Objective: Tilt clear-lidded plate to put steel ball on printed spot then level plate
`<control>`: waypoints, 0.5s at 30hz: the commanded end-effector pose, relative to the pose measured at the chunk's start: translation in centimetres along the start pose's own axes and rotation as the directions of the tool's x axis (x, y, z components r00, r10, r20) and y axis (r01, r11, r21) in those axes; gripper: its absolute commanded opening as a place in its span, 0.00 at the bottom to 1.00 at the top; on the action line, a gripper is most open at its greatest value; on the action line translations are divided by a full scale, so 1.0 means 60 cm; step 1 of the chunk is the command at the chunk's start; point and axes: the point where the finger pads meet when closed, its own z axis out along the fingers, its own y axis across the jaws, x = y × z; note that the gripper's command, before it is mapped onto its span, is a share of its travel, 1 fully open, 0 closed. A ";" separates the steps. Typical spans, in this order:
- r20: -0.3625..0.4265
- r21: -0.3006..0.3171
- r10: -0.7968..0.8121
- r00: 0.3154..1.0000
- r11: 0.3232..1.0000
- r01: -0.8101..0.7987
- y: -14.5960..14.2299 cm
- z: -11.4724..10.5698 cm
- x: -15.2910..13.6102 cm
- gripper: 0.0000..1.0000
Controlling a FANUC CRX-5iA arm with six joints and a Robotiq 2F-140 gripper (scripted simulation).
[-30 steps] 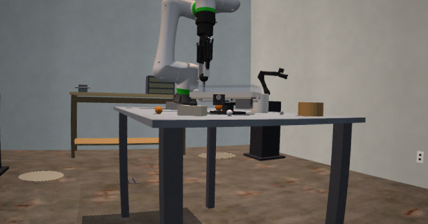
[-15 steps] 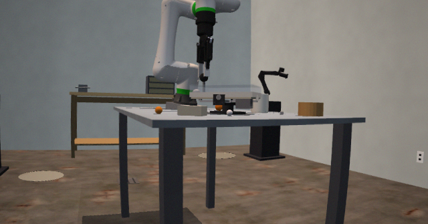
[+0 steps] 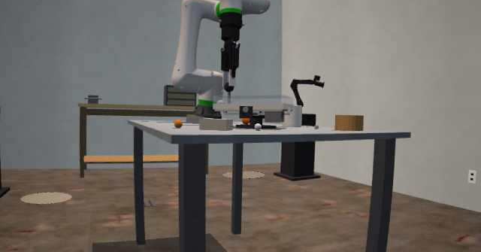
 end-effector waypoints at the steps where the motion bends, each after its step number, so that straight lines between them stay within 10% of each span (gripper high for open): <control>1: 0.000 0.000 0.000 1.000 1.000 0.000 0.000 0.000 0.000 0.42; 15: 0.000 0.000 0.000 1.000 1.000 0.000 0.000 0.006 0.000 0.42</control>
